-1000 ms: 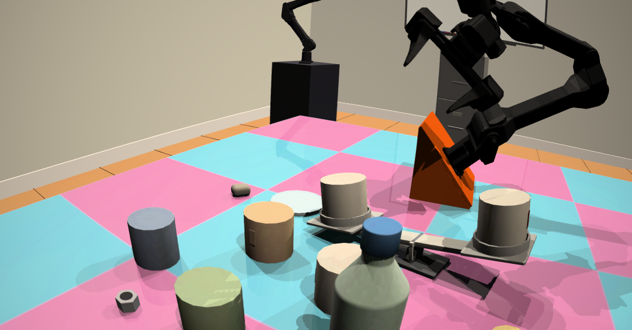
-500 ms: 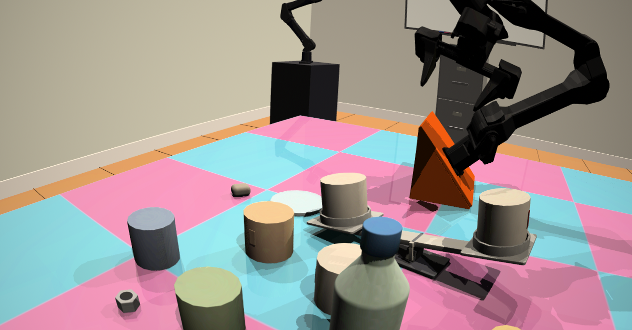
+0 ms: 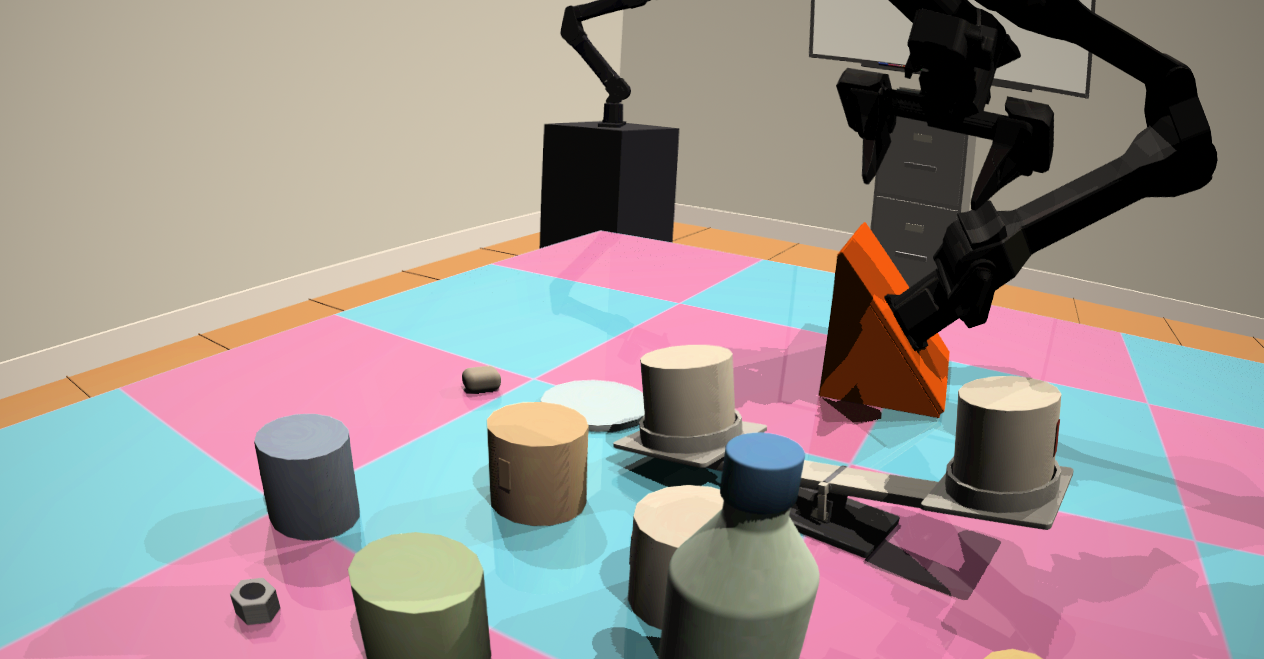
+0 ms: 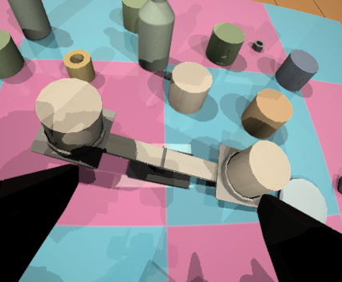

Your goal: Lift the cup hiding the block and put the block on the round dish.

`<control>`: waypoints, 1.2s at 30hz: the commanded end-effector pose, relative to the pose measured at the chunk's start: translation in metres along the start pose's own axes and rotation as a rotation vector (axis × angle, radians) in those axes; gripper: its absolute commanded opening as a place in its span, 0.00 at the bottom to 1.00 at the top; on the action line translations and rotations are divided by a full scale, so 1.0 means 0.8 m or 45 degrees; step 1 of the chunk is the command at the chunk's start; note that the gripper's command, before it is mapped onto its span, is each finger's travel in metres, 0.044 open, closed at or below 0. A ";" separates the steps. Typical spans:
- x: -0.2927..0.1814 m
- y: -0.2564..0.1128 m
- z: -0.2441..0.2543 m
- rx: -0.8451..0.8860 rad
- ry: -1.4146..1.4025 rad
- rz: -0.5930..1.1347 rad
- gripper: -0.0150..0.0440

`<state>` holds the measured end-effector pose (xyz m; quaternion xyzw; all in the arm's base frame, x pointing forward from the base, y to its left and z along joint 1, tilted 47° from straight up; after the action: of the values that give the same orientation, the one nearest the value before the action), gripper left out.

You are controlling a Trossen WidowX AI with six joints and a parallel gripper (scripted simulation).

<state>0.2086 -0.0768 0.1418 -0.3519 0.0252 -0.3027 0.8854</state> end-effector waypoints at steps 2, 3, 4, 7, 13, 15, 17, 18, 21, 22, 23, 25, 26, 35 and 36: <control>0.012 0.006 -0.007 -0.011 -0.136 0.067 1.00; 0.015 0.008 -0.010 -0.012 -0.172 0.085 1.00; 0.018 0.010 -0.012 -0.013 -0.208 0.103 1.00; 0.025 0.019 -0.019 -0.013 -0.319 0.157 1.00; 0.038 0.038 -0.035 0.000 -0.544 0.269 1.00; 0.042 0.046 -0.041 0.008 -0.619 0.307 1.00; 0.047 0.052 -0.046 0.020 -0.692 0.345 1.00; 0.049 0.056 -0.049 0.026 -0.729 0.363 1.00; 0.054 0.066 -0.057 0.050 -0.839 0.419 1.00; 0.056 0.070 -0.060 0.058 -0.876 0.438 1.00; 0.057 0.074 -0.063 0.068 -0.913 0.456 1.00; 0.060 0.082 -0.069 0.089 -0.986 0.493 1.00; 0.061 0.086 -0.072 0.100 -1.022 0.512 1.00; 0.069 0.125 -0.102 0.228 -1.349 0.674 1.00; 0.069 0.130 -0.105 0.245 -1.385 0.691 1.00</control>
<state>0.2815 -0.0994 0.0321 -0.3672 -0.3418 0.1244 0.8560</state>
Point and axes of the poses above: the point midway between the two fingers, 35 mm back from their tips, its own y axis out along the fingers, its own z axis across the jaws, x = y × z, the point moved 1 cm from there along -y, back along the fingers, and after that the axes turned 15 degrees about y, right-handed, at the moved point
